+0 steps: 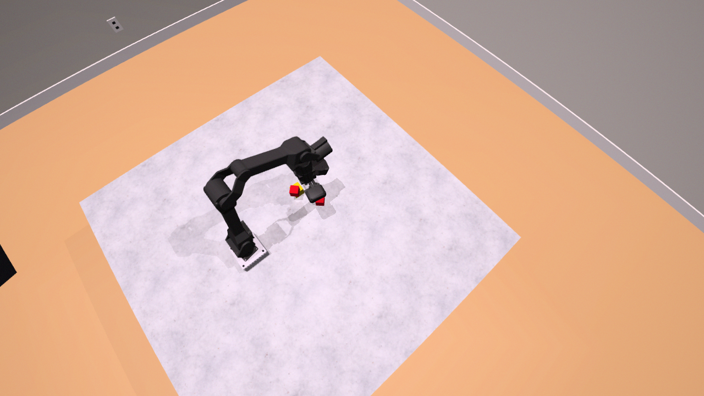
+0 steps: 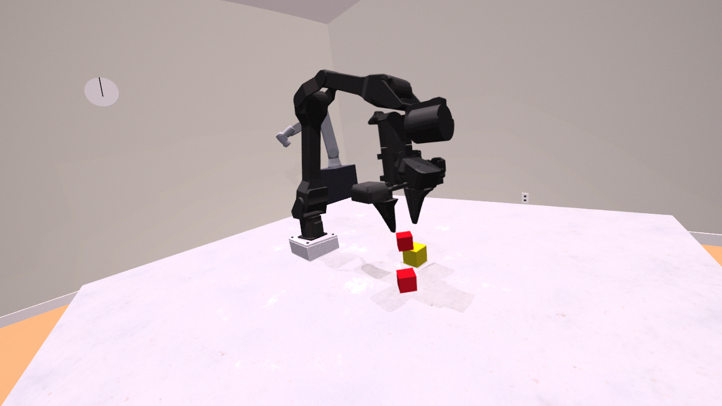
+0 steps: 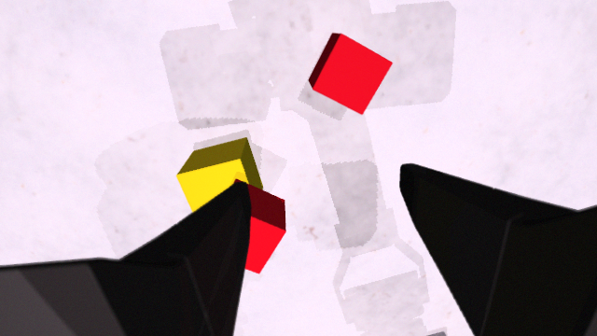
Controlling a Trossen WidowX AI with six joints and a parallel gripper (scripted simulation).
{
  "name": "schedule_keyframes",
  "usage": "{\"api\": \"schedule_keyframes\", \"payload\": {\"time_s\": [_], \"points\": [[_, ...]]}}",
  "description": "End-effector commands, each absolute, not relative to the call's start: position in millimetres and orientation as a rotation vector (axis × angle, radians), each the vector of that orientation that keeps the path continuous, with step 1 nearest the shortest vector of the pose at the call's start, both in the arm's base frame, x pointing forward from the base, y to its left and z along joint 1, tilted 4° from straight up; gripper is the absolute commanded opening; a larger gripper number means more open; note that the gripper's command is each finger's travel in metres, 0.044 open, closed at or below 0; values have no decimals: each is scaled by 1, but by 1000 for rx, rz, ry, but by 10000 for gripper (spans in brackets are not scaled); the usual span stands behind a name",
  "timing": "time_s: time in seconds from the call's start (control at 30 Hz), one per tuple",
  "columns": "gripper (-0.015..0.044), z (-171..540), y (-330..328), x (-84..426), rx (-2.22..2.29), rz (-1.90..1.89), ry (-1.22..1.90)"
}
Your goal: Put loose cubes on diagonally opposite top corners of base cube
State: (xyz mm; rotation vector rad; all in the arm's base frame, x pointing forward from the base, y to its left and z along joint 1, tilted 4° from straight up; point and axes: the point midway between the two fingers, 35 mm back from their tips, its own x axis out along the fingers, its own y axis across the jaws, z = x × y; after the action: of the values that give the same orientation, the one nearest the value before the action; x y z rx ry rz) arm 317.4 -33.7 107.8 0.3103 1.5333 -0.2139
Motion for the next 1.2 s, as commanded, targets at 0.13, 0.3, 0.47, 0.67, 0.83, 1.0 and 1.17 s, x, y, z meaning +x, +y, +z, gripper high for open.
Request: {"api": "schedule_keyframes", "payload": {"time_s": [0.13, 0.3, 0.47, 0.67, 0.83, 1.0, 1.17], "points": [[265, 118, -62, 329, 684, -580, 1473], [265, 121, -68, 331, 760, -654, 1452], [265, 98, -67, 333, 760, -654, 1452], [265, 59, -64, 332, 760, -653, 1452], [265, 47, -63, 333, 760, -653, 1453], [265, 41, -63, 333, 760, -653, 1453], [265, 33, -63, 333, 760, -653, 1453]]}}
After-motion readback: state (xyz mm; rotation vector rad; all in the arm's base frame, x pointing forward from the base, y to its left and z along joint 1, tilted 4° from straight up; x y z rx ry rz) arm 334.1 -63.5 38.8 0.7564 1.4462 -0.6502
